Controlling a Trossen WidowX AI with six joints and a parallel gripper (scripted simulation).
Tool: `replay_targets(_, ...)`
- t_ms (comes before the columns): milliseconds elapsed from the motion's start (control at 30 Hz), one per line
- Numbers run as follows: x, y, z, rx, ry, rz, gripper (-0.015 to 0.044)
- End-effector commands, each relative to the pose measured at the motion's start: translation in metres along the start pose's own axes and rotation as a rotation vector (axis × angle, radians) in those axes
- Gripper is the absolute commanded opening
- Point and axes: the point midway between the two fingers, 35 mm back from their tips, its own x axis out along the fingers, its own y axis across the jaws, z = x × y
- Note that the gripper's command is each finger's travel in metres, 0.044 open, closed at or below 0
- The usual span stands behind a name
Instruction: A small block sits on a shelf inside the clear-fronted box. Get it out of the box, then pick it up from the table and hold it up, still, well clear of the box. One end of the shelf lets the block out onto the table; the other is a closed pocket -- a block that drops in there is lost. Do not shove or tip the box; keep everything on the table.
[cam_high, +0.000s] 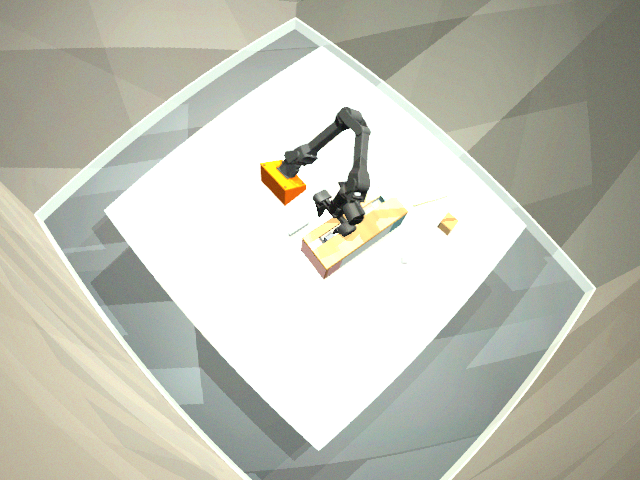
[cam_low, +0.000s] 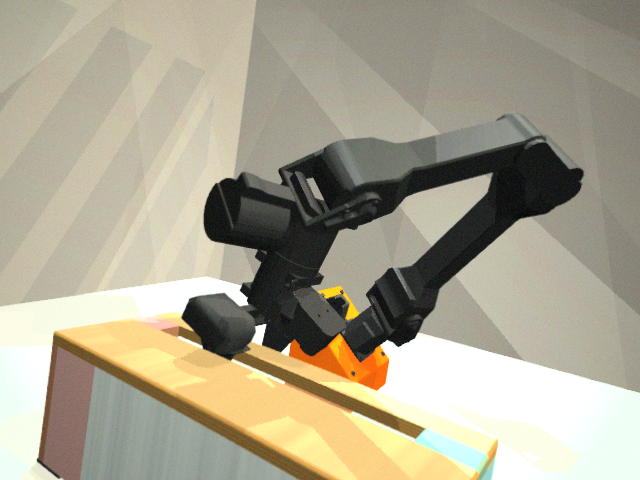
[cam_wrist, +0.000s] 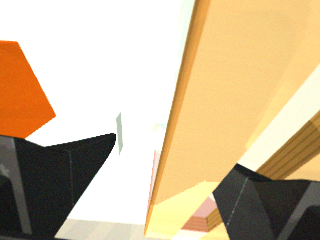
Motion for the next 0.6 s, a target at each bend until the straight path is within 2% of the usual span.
replay_targets(0,0.006,0.002,-0.011,0.0,0.004,0.007,0.04)
replay_targets(567,0.017,0.002,-0.043,0.0,0.006,0.007,0.04)
